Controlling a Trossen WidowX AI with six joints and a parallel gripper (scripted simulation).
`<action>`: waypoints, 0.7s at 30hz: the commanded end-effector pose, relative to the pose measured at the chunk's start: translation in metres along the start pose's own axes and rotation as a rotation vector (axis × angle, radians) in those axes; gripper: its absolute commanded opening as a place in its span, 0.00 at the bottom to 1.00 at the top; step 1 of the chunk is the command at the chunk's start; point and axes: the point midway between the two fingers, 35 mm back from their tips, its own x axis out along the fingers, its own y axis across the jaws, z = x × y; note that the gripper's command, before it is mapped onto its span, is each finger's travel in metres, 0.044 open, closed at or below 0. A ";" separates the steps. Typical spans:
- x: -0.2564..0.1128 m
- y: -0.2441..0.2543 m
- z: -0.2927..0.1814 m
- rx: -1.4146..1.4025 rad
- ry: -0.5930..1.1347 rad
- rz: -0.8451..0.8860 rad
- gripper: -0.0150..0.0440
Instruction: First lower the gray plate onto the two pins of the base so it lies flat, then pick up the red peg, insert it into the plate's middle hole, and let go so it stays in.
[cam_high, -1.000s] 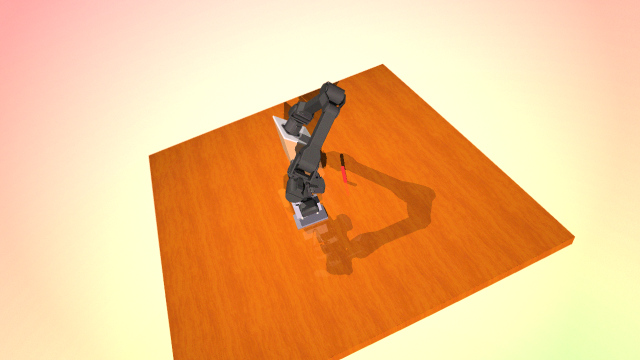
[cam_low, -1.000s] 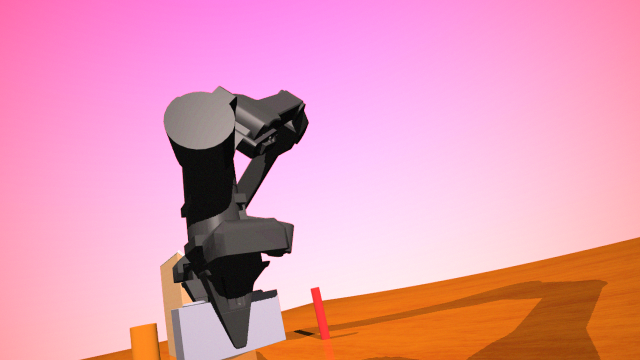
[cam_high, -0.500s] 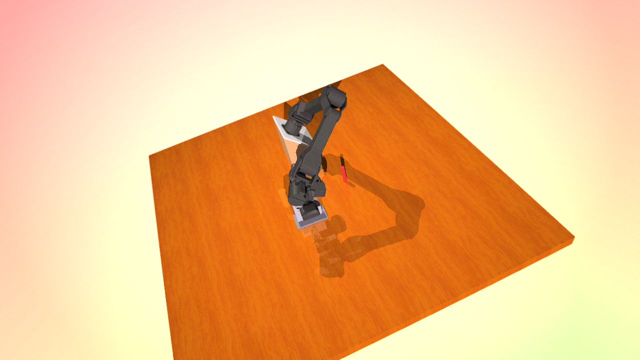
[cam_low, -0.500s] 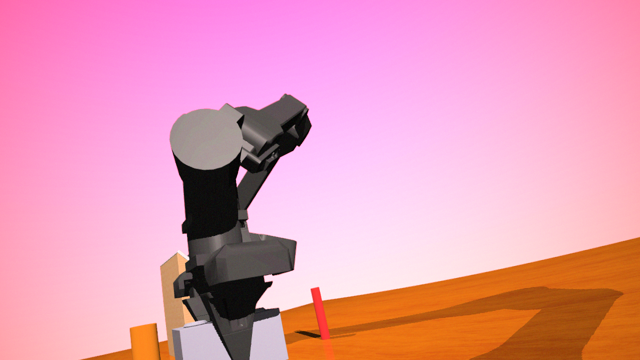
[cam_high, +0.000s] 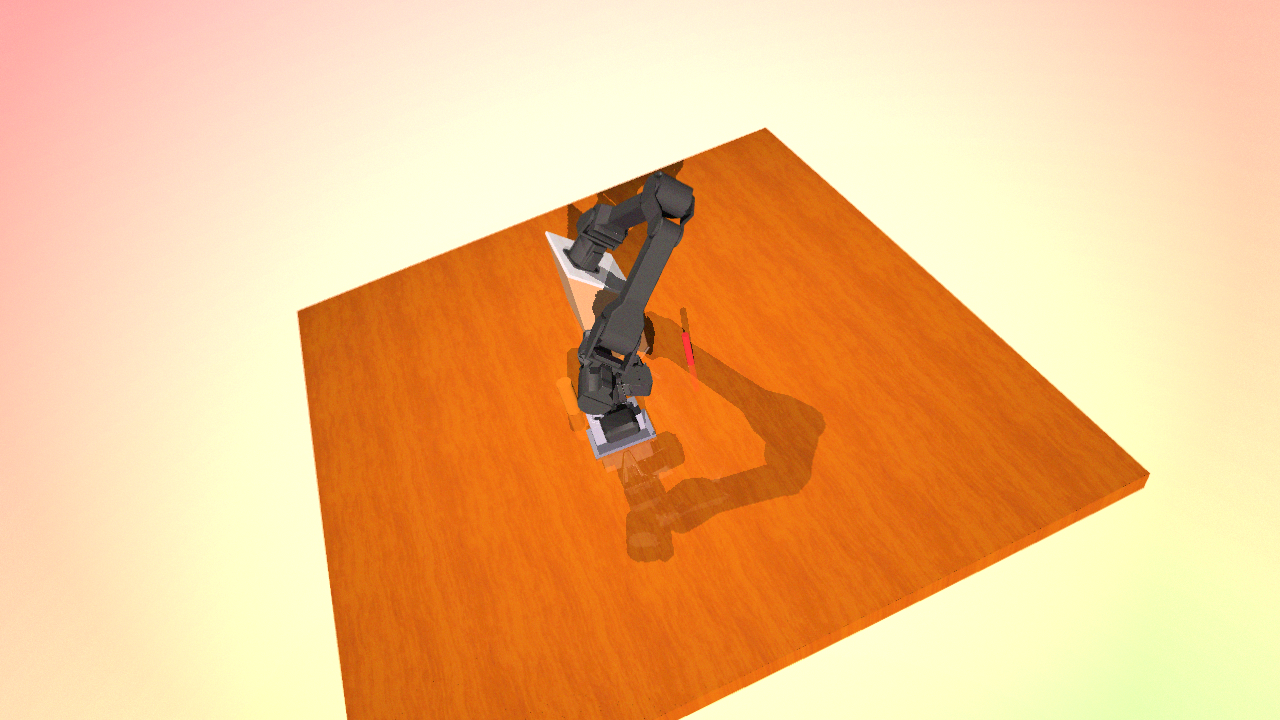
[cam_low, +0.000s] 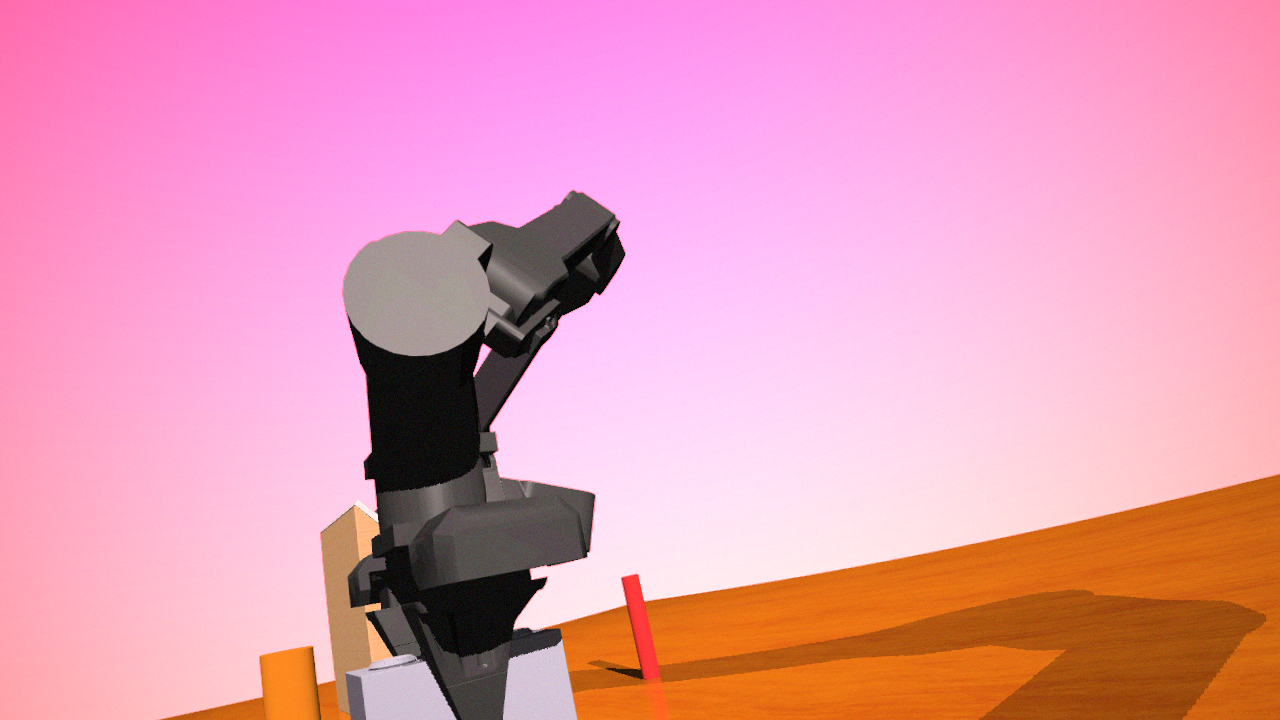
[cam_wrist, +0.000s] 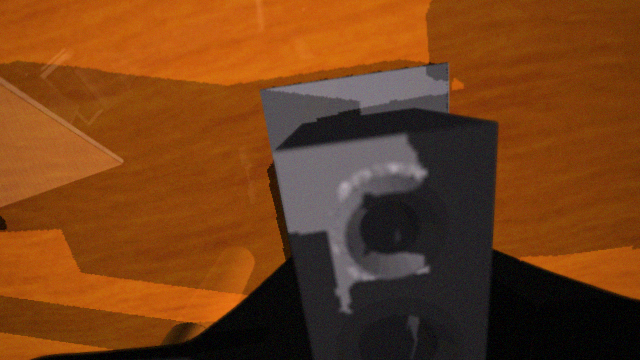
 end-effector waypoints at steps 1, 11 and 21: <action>0.000 0.000 0.000 -0.003 0.000 0.000 0.48; 0.000 0.000 0.000 -0.003 0.000 0.000 0.92; -0.025 -0.004 -0.002 0.000 0.005 -0.005 1.00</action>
